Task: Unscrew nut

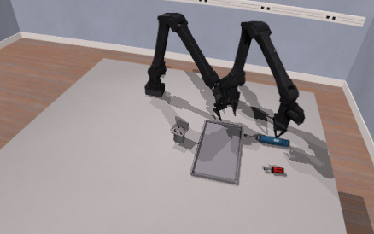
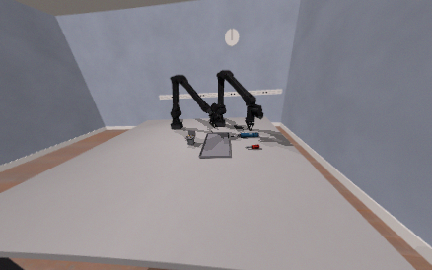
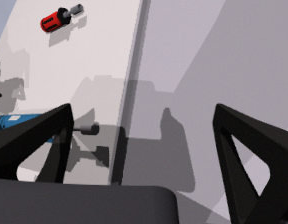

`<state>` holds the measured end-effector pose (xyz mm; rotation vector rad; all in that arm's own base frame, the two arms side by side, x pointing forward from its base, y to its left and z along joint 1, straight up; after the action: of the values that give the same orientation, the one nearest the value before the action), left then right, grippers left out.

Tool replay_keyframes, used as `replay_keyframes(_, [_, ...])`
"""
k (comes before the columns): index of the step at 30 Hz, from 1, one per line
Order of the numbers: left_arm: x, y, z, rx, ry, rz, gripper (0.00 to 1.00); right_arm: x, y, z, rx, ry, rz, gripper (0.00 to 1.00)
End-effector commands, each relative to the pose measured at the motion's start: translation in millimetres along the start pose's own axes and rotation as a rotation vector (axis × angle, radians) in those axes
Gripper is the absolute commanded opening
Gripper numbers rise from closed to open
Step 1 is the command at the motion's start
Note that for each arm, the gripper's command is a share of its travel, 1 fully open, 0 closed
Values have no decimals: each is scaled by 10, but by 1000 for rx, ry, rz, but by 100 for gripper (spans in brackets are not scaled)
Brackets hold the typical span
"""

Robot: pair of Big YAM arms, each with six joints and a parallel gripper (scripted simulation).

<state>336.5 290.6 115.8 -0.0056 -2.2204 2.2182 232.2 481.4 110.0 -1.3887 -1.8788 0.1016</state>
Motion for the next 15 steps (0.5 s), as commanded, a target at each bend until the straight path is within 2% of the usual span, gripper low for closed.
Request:
replay_keyframes(1, [-77, -98, -56, -20, -5, 25, 65, 143, 0, -77, -14, 21, -25, 86])
replay_keyframes(12, [-77, -98, -56, -20, -5, 25, 65, 143, 0, -77, -14, 21, -25, 86])
replay_keyframes(15, [-77, -98, -56, -20, -5, 25, 65, -31, 6, -283, -3, -6, -39, 86])
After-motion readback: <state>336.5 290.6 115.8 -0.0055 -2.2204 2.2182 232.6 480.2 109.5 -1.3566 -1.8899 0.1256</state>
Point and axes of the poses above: on each arm, the point where the finger pads meet when closed, its own y axis out along the fingers, its own x axis across the jaws, z = x × y, the point moved 8 cm from there along -y, back along the fingers, and after that the axes turned 3 degrees about y, right-handed, at the moved point
